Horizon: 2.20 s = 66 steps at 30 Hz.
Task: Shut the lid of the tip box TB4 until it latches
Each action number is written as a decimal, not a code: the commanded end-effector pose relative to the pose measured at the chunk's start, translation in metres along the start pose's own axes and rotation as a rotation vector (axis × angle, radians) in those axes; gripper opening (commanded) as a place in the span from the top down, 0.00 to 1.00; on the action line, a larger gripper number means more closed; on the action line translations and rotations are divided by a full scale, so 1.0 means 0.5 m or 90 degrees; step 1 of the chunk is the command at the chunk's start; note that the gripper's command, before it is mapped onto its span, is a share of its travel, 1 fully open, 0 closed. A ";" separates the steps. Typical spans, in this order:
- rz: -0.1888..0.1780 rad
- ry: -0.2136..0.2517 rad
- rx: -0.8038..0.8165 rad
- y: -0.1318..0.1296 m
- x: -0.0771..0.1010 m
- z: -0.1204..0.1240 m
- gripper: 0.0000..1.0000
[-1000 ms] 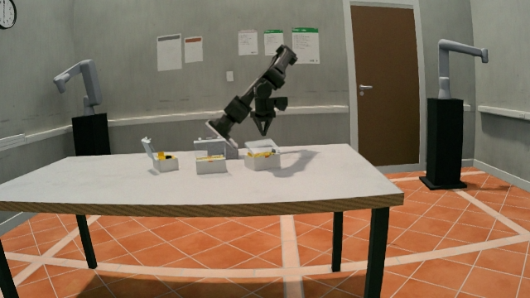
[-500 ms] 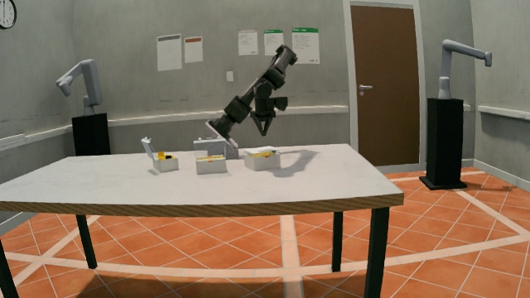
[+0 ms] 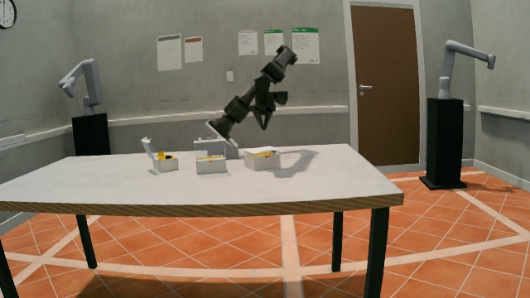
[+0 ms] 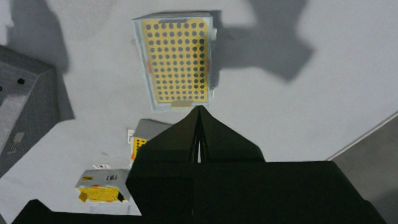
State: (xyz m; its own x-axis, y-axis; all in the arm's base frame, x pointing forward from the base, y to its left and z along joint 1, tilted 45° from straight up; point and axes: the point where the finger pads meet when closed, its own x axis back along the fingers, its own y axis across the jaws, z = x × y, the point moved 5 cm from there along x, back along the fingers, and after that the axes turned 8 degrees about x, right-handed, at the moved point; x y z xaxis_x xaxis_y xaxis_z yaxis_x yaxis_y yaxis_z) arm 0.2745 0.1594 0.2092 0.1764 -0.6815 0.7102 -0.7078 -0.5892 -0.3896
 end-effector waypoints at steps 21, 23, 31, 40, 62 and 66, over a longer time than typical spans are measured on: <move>0.016 0.008 0.017 -0.024 0.092 0.003 1.00; 0.006 0.001 0.018 -0.018 0.080 -0.002 1.00; 0.006 0.001 0.018 -0.018 0.080 -0.002 1.00; 0.006 0.001 0.018 -0.018 0.080 -0.002 1.00; 0.006 0.001 0.018 -0.018 0.080 -0.002 1.00; 0.006 0.001 0.018 -0.018 0.080 -0.002 1.00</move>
State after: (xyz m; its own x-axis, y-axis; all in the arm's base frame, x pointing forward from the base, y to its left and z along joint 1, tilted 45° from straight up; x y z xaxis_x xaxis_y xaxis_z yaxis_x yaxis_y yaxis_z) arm 0.2809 0.1380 0.2301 0.1659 -0.6803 0.7139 -0.7279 -0.5728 -0.3768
